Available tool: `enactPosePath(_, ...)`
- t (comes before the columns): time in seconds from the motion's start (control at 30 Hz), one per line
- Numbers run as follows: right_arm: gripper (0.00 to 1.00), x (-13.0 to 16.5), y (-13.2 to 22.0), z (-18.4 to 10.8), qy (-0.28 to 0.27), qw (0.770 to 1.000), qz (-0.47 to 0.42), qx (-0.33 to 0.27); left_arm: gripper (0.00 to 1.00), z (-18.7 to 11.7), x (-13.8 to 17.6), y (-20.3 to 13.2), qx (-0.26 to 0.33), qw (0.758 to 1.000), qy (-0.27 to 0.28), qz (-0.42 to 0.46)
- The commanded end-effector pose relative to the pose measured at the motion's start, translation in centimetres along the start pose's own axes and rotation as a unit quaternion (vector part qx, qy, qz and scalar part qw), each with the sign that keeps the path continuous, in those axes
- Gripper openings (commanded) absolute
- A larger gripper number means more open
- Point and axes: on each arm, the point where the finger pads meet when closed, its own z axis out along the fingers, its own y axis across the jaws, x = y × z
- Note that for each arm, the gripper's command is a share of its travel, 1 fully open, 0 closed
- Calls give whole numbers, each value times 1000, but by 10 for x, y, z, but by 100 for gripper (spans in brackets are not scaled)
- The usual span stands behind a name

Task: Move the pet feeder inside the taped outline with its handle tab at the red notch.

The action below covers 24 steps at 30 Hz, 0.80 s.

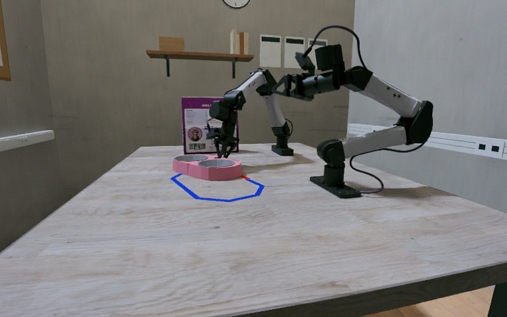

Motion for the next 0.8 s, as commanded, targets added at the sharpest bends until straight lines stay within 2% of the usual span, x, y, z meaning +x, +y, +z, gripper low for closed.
enactPosePath(0.0,34,4,5,-34,2,1000,2,-25,100,0,-5,2,-4,1000,-8,5)
enactPosePath(0.3,37,4,21,-45,-1,999,-18,-40,100,1,-2,5,-11,1000,-6,5)
enactPosePath(0.37,37,4,14,-39,-3,998,-47,-31,100,-1,4,6,-21,1000,15,-3)
enactPosePath(0.4,37,3,16,-49,-5,997,-68,-42,100,-2,6,8,-26,999,26,-7)
enactPosePath(0.47,37,4,17,-49,-7,992,-120,-46,100,-5,12,10,-39,998,51,-14)
enactPosePath(0.57,37,4,20,-49,-12,975,-215,-55,100,-12,15,10,-50,995,84,-16)
enactPosePath(0.77,37,2,21,-49,-26,927,-370,-60,100,-21,16,9,-61,990,123,-15)
